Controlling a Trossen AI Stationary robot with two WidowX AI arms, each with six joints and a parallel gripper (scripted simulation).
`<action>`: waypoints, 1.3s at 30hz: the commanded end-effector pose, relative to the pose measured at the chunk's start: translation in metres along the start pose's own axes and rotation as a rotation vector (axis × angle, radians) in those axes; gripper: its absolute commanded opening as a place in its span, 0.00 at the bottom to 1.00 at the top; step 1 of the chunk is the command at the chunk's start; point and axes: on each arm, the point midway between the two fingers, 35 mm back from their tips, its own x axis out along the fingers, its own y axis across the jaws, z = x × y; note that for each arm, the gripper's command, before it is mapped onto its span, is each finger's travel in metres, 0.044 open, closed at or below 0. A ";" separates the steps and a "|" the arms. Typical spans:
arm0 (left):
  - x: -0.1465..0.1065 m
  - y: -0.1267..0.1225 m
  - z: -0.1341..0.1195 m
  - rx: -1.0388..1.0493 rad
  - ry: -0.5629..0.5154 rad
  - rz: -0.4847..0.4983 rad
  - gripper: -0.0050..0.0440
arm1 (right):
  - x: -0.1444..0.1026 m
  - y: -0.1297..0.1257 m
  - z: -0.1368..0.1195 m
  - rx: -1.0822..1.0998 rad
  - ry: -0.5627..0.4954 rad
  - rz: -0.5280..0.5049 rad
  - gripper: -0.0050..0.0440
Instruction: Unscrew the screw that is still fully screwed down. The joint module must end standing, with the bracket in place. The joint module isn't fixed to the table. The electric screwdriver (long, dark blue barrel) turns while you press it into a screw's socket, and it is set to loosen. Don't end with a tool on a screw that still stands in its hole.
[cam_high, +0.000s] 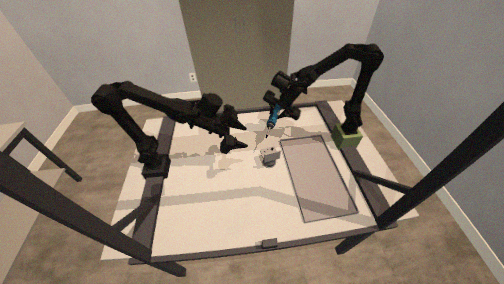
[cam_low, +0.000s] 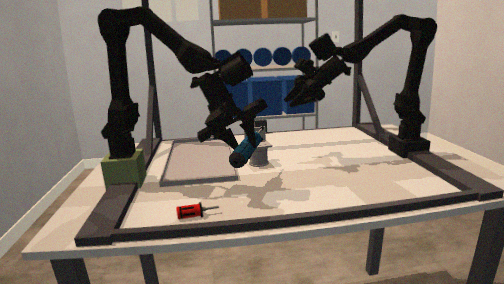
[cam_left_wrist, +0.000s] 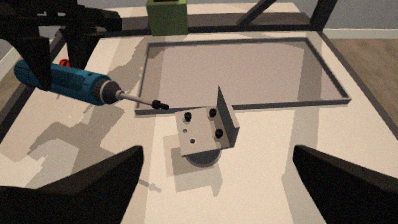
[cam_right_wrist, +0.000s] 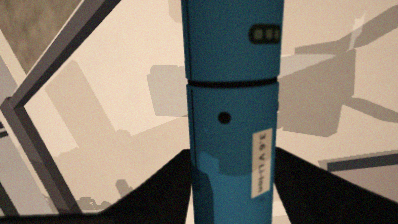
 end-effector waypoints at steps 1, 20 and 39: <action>-0.004 0.000 0.009 -0.002 -0.024 -0.001 1.00 | -0.007 0.004 0.014 0.204 -0.030 -0.054 0.43; -0.004 0.000 0.009 -0.002 -0.024 -0.001 1.00 | -0.004 -0.084 0.075 0.971 -0.281 -0.422 0.43; -0.004 0.000 0.009 -0.002 -0.024 -0.001 1.00 | 0.004 -0.093 0.082 1.077 -0.330 -0.462 0.43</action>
